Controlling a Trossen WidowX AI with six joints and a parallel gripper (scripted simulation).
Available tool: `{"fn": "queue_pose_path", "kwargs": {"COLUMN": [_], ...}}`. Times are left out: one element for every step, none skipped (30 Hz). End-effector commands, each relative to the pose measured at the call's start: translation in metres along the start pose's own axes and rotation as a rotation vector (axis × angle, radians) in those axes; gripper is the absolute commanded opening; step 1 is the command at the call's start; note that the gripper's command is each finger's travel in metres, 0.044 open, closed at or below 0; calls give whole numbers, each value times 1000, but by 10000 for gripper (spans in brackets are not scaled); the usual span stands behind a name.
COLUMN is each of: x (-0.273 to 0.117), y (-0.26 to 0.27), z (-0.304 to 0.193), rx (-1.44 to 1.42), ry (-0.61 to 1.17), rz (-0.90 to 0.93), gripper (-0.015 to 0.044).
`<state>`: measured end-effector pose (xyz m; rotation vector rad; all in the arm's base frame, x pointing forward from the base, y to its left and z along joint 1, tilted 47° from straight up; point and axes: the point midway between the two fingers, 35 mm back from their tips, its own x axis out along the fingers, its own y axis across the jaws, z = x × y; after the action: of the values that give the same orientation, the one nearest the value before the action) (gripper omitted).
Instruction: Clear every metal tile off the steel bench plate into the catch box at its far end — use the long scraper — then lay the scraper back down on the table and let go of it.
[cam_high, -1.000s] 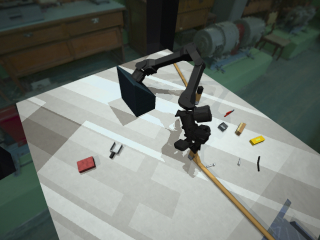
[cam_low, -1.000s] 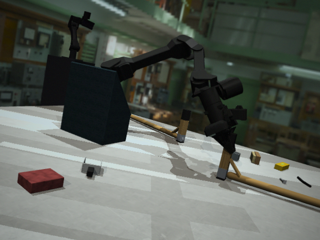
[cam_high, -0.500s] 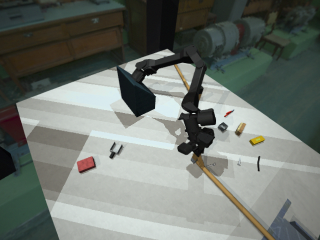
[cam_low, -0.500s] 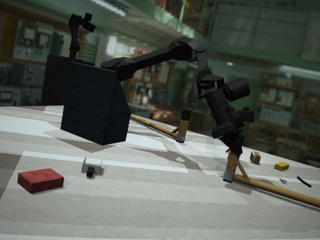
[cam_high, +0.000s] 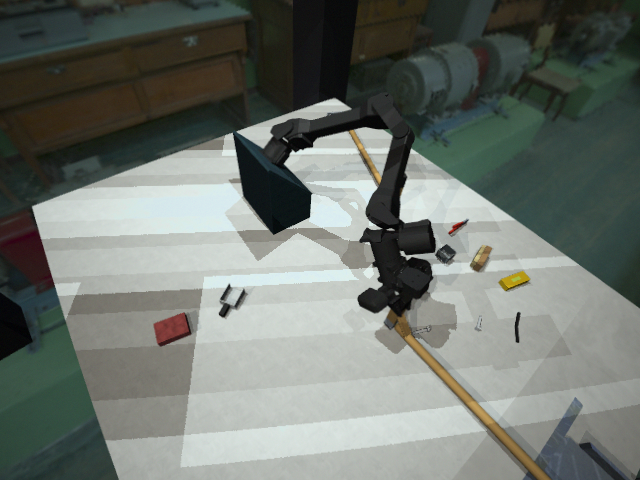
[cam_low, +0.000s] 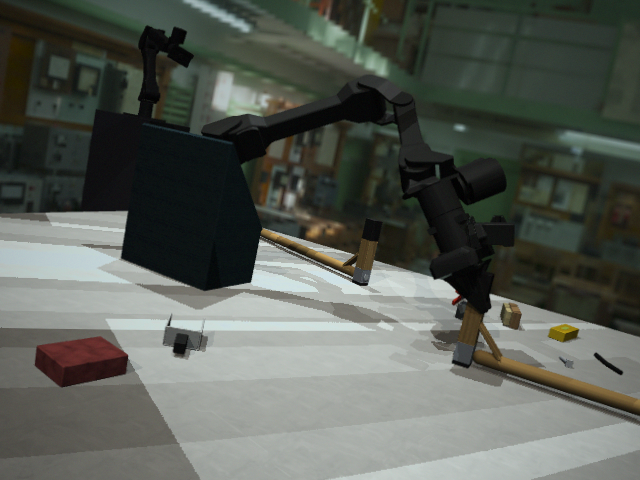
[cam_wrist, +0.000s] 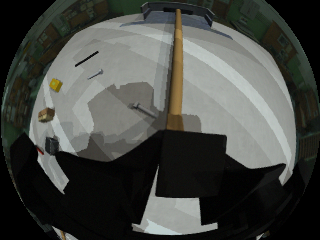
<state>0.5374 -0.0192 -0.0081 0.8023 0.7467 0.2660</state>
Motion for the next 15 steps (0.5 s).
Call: {"fn": "queue_pose_path", "kwargs": {"x": [-1,0,0,0,0,0,0,-1,-1,-2,-2,-3,-4,-5,-6], "y": [0,0,0,0,0,0,0,0,0,0,-1,-1,-1,-1,-2], "z": [0,0,1,1,1,1,1,0,0,-1,-2,-3,-4,-5,-6], "rx": [-1,-1,-1,-1,-1,-1,-1,-1,-1,-1,-1,-1,-1,-1,-1], "ry": [-1,-2,-3,-4,-6,-6,-6,-6,-6,-6,-6,-6,-6,-6,-6], "rz": [0,0,0,0,0,0,0,0,0,0,0,0,0,0,0], "gripper": [0,0,0,0,0,0,0,0,0,0,0,0,0,0,0]}}
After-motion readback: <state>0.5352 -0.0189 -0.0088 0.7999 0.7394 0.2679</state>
